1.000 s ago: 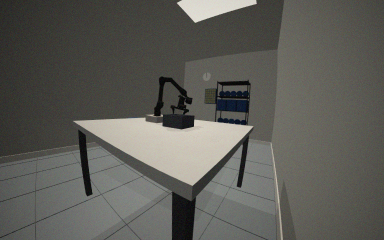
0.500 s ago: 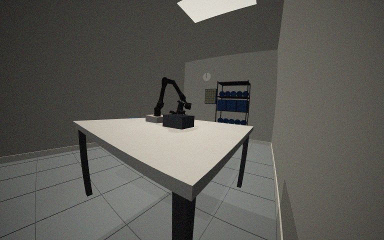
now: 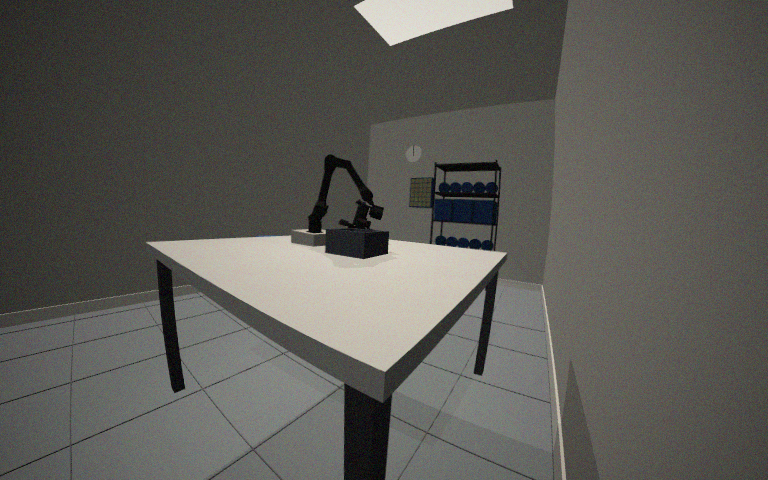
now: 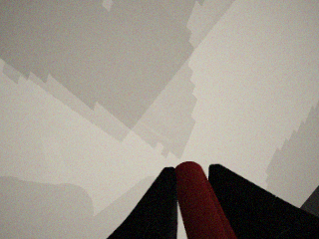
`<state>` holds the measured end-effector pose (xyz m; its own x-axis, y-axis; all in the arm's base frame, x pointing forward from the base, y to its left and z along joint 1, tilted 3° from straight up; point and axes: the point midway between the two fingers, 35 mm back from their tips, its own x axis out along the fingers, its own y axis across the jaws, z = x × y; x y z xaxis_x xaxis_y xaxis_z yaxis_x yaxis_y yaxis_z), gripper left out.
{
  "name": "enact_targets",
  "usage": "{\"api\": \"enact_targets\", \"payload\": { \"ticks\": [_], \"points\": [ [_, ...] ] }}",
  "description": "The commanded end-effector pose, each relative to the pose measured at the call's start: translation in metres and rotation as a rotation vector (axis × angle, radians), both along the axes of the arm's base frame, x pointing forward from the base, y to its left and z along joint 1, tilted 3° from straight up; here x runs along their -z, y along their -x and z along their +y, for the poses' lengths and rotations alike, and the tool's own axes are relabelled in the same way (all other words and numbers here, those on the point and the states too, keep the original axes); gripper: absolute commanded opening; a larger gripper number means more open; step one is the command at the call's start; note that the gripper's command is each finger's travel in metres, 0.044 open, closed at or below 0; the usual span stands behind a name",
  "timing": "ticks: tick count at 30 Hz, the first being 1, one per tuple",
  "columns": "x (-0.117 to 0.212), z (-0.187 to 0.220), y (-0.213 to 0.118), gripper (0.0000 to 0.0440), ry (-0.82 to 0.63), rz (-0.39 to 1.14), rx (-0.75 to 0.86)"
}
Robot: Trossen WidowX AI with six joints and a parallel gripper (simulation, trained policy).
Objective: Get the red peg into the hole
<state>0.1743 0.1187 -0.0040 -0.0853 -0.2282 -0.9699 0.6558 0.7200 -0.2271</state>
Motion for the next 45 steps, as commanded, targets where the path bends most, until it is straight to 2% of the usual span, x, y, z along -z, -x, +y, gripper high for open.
{"api": "enact_targets", "payload": {
  "ticks": [1, 12, 22, 33, 45],
  "points": [
    [-0.016, -0.001, -0.010, 0.0000, 0.007, -0.038, -0.013],
    [-0.068, -0.012, -0.034, 0.0000, 0.029, -0.130, -0.007],
    [-0.110, -0.032, -0.060, 0.0000, 0.048, -0.219, 0.080],
    [-0.126, -0.071, -0.094, 0.0000, 0.068, -0.287, 0.194],
    [-0.117, -0.118, -0.129, 0.0000, 0.073, -0.312, 0.239]
  ]
}}
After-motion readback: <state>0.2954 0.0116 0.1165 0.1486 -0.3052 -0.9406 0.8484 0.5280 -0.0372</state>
